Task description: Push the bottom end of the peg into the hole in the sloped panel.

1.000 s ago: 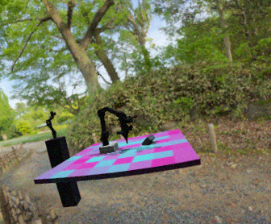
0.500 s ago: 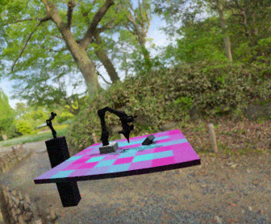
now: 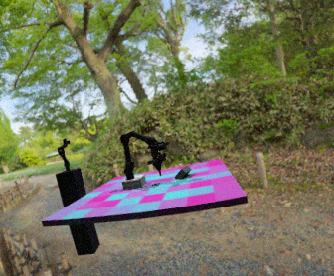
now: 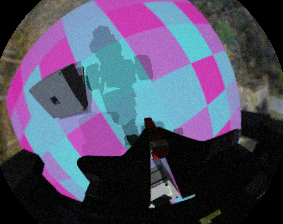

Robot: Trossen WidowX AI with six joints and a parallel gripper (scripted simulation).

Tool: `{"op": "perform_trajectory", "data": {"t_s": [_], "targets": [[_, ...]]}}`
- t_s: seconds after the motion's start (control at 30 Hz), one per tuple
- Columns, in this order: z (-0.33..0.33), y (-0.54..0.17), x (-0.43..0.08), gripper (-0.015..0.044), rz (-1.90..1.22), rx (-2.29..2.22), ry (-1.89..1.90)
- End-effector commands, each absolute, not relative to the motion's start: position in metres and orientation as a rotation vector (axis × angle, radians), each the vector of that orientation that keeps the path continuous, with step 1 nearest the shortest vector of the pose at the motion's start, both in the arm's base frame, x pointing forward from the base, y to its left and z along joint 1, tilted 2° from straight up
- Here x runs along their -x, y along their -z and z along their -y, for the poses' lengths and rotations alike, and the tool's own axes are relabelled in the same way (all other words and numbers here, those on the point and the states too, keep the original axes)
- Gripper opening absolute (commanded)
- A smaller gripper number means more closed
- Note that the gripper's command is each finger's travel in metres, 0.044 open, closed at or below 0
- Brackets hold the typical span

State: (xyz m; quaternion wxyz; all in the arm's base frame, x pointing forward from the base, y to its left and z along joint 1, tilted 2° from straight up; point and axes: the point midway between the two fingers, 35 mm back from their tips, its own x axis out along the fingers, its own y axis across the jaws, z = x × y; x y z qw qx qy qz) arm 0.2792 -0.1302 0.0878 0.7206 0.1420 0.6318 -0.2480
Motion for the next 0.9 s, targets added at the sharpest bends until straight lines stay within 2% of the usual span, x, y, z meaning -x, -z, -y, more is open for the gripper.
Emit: {"op": "perform_trajectory", "data": {"t_s": [0.0,0.87], "targets": [[0.127,-0.088,-0.283,0.0000,-1.381,-0.301,0.558],[0.102,-0.089,-0.306,0.0000,-1.297,-0.240,0.573]]}}
